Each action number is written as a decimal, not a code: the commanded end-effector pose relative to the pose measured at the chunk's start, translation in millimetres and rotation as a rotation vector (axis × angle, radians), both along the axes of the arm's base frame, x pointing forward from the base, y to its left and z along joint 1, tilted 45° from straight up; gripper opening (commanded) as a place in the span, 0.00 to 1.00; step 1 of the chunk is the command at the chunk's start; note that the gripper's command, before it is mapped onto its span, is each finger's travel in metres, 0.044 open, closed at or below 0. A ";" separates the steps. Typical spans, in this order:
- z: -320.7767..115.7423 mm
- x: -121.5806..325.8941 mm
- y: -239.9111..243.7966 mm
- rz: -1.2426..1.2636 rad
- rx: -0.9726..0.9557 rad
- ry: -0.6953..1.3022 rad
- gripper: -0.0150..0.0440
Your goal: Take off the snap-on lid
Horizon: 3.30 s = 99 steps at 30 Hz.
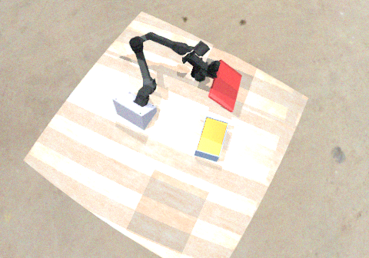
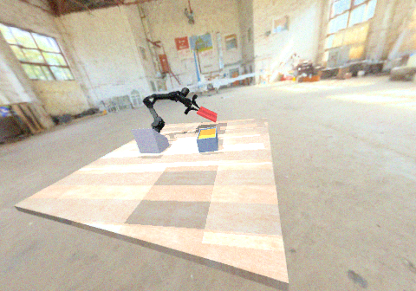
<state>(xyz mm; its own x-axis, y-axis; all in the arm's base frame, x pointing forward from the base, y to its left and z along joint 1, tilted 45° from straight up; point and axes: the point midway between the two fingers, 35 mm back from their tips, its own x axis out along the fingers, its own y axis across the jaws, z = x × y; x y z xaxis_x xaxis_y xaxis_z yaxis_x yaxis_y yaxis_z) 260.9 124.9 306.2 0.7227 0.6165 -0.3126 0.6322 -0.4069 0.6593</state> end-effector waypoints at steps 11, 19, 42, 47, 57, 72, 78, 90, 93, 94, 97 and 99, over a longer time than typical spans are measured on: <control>-9.1 0.6 6.7 -0.012 0.002 -0.003 0.25; -13.4 0.5 11.2 -0.012 0.002 -0.004 0.25; -26.0 0.2 24.1 -0.012 0.004 -0.004 0.25; -28.7 0.1 26.9 -0.012 0.005 -0.004 0.25; -34.2 0.0 32.5 -0.012 0.005 -0.005 0.25; -42.4 -0.1 41.0 -0.012 0.007 -0.005 0.25; -45.7 -0.2 44.4 -0.012 0.007 -0.005 0.25; -52.4 -0.3 51.1 -0.012 0.008 -0.005 0.25; -54.0 -0.3 52.8 -0.012 0.008 -0.005 0.25; -54.6 -0.3 53.4 -0.012 0.008 -0.005 0.25; -56.3 -0.4 55.1 -0.012 0.008 -0.005 0.25; -57.4 -0.4 56.2 -0.012 0.008 -0.005 0.25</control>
<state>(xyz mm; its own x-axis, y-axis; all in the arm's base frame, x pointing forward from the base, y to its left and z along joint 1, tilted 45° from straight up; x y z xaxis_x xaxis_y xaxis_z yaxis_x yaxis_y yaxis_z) 259.2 181.0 251.9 0.7238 0.6195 -0.3038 0.6290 -0.4115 0.6596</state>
